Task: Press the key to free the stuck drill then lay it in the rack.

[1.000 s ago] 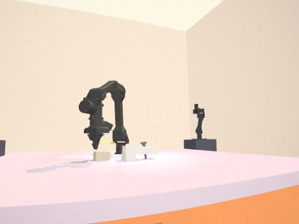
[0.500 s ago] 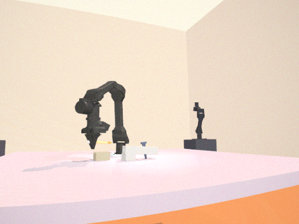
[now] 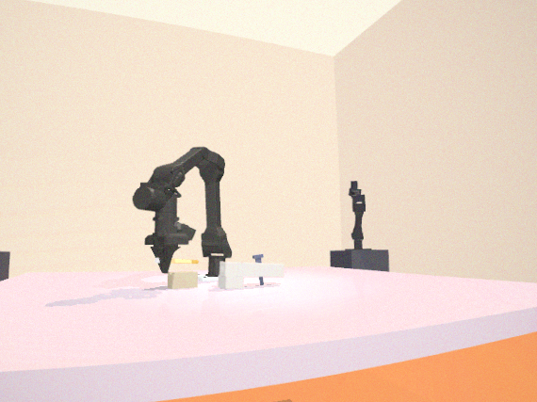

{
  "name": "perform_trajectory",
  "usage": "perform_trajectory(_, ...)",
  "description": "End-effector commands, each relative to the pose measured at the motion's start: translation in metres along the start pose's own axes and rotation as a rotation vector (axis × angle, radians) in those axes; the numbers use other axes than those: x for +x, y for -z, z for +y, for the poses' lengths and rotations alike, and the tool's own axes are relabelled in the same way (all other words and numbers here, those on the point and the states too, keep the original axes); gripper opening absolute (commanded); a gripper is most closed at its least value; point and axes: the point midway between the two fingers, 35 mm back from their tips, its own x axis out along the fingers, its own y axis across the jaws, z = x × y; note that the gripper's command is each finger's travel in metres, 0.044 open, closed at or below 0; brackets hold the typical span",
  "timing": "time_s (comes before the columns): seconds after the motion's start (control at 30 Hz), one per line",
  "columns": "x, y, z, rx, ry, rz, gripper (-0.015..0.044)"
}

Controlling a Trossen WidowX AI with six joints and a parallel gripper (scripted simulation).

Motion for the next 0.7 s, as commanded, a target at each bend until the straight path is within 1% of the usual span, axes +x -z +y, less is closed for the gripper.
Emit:
perform_trajectory(0.0,0.006,0.000,0.001,-0.003,-0.002,0.000,0.0000)
perform_trajectory(0.67,0.028,0.000,0.000,-0.003,-0.002,0.000,0.0000)
